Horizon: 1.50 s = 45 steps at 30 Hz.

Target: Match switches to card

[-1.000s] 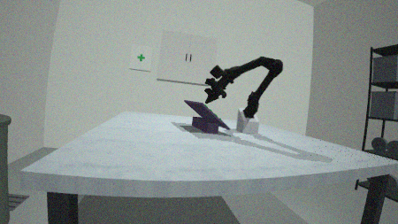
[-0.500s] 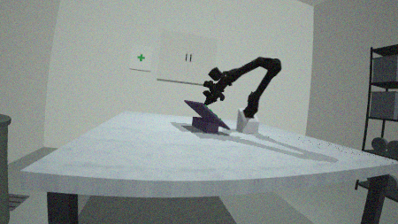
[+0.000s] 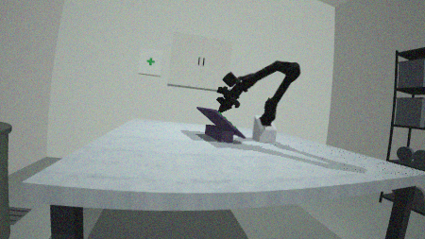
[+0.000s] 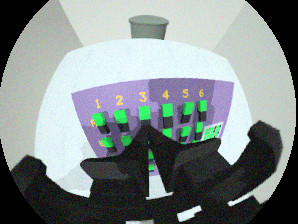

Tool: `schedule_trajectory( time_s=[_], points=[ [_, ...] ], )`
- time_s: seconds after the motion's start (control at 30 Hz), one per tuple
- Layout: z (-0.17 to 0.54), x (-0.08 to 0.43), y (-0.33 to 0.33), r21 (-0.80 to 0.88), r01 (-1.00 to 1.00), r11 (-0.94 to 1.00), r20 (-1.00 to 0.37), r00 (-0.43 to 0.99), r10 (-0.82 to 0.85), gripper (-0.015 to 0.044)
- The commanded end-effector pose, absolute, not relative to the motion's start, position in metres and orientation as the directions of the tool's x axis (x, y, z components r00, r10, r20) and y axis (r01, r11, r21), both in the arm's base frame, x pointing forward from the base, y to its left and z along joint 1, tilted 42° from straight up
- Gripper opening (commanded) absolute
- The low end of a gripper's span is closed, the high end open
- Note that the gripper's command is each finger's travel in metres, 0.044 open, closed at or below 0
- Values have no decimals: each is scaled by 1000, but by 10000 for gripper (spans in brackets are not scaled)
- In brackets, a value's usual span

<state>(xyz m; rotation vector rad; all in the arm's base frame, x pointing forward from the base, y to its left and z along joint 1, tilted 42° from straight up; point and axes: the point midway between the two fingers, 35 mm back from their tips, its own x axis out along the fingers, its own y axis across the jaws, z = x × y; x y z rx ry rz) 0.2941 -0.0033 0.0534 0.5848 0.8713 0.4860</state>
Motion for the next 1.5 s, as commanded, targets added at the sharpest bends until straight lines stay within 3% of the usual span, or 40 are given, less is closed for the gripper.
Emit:
schedule_trajectory(
  time_s=[0.0, 1.47],
  points=[
    [53, 294, -3, 653, -151, 742, -565, 556, 610, 0],
    [50, 297, 0, 653, -151, 742, -565, 556, 610, 0]
  ],
)
